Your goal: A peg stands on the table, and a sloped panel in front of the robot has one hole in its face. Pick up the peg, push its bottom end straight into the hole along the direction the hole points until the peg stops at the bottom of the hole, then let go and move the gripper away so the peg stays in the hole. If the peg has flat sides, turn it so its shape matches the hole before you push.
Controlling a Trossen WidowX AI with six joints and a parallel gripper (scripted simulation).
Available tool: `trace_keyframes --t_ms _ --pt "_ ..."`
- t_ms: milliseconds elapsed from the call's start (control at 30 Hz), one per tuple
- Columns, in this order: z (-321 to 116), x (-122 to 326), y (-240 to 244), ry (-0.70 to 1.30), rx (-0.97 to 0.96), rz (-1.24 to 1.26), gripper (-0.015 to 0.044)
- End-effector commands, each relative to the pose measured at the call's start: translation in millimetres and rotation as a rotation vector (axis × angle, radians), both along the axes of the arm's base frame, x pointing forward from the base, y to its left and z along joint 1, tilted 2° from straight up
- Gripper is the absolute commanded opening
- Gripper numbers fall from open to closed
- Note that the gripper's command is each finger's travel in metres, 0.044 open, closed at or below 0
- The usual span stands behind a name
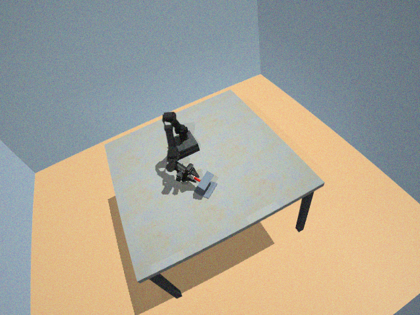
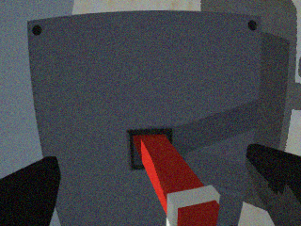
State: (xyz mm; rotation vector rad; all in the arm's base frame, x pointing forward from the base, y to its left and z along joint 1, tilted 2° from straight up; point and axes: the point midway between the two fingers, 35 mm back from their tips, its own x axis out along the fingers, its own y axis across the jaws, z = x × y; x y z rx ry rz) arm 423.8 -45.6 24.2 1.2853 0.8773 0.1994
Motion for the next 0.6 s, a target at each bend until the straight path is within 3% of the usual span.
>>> trace_keyframes --t_ms 0,567 --pt "1.6 -3.2 -3.5 0.001 -0.001 0.002 0.044" --pt "13.7 -21.9 -25.2 0.012 -0.008 0.001 0.044"
